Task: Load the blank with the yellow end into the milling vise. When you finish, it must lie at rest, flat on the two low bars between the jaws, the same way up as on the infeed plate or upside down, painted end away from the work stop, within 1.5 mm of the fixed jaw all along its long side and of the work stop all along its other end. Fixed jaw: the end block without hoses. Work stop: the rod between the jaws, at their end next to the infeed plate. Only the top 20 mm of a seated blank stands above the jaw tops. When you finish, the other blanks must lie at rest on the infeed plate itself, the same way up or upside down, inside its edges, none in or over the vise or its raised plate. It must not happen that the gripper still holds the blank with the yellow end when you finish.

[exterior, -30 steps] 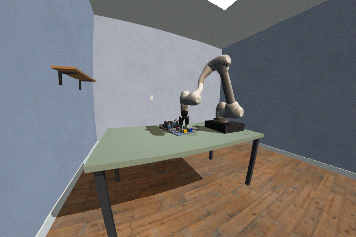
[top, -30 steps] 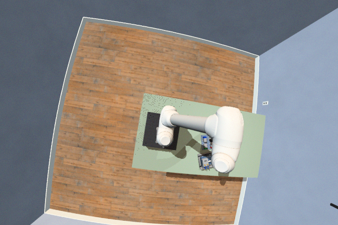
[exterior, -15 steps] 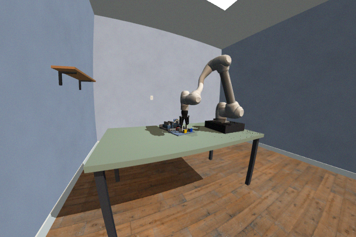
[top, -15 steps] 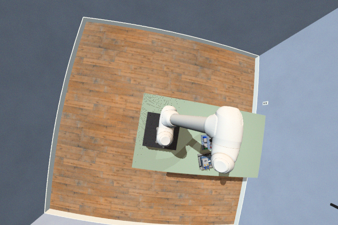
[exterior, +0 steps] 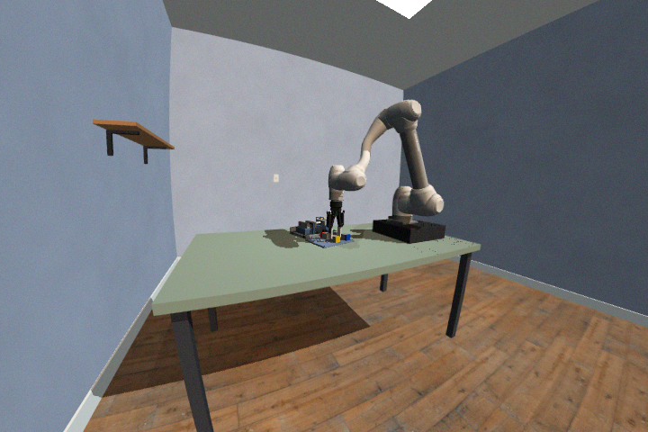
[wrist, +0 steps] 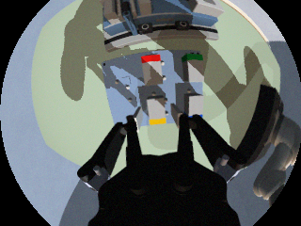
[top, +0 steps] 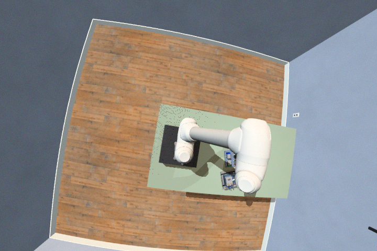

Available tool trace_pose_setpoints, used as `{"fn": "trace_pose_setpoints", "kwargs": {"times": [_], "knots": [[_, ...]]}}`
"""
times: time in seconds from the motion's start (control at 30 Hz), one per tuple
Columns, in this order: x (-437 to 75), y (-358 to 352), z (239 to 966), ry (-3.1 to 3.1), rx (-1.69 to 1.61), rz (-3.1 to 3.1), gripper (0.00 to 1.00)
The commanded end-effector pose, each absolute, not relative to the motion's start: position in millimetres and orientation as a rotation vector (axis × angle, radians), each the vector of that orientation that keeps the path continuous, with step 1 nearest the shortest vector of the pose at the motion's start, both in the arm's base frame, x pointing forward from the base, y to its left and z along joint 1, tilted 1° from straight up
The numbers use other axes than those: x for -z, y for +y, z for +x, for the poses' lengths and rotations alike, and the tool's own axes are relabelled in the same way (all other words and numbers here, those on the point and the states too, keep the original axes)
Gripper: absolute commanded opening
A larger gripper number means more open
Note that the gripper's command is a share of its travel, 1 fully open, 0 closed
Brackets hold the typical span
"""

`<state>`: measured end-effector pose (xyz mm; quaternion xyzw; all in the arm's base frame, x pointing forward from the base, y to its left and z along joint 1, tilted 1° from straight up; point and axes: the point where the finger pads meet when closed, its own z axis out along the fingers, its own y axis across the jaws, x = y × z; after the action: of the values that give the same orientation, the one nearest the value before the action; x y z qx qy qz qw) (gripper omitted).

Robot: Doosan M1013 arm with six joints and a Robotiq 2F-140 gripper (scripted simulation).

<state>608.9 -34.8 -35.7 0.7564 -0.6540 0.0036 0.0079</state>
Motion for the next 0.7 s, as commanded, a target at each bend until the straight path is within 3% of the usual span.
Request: {"fn": "trace_pose_setpoints", "kwargs": {"times": [0.0, 0.67], "knots": [[35.3, -34.7, 609.0, -2.045, -0.011, 2.365, 0.44], [36.4, -34.7, 609.0, -2.045, -0.011, 2.365, 0.44]]}}
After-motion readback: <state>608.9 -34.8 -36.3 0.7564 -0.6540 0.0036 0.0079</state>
